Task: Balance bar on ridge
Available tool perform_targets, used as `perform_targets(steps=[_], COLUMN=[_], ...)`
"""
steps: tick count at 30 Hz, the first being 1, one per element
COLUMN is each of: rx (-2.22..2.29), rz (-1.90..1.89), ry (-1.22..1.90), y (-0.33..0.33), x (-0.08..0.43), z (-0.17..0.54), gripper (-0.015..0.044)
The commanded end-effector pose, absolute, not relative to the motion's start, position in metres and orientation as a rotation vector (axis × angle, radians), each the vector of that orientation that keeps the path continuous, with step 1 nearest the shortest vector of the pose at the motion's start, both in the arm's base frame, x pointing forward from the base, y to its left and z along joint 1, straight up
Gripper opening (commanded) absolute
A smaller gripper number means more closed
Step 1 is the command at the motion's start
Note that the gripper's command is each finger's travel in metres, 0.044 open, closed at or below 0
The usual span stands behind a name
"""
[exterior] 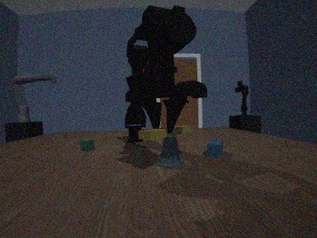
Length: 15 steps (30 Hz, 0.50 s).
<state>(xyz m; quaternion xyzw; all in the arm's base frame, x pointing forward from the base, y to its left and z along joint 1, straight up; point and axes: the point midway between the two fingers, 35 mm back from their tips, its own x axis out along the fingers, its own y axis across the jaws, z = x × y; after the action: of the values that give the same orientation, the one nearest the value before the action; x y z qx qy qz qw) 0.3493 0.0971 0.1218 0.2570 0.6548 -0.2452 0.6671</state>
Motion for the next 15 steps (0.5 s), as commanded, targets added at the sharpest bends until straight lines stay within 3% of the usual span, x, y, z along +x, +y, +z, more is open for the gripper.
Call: perform_targets(steps=[1, 15], rx=[0.584, 0.584], rz=[-0.557, -0.557], ry=[1.471, 1.471], y=[0.0967, 0.0967], x=[0.3497, 0.3497], z=[0.1225, 0.1213], gripper=[0.0000, 0.0000])
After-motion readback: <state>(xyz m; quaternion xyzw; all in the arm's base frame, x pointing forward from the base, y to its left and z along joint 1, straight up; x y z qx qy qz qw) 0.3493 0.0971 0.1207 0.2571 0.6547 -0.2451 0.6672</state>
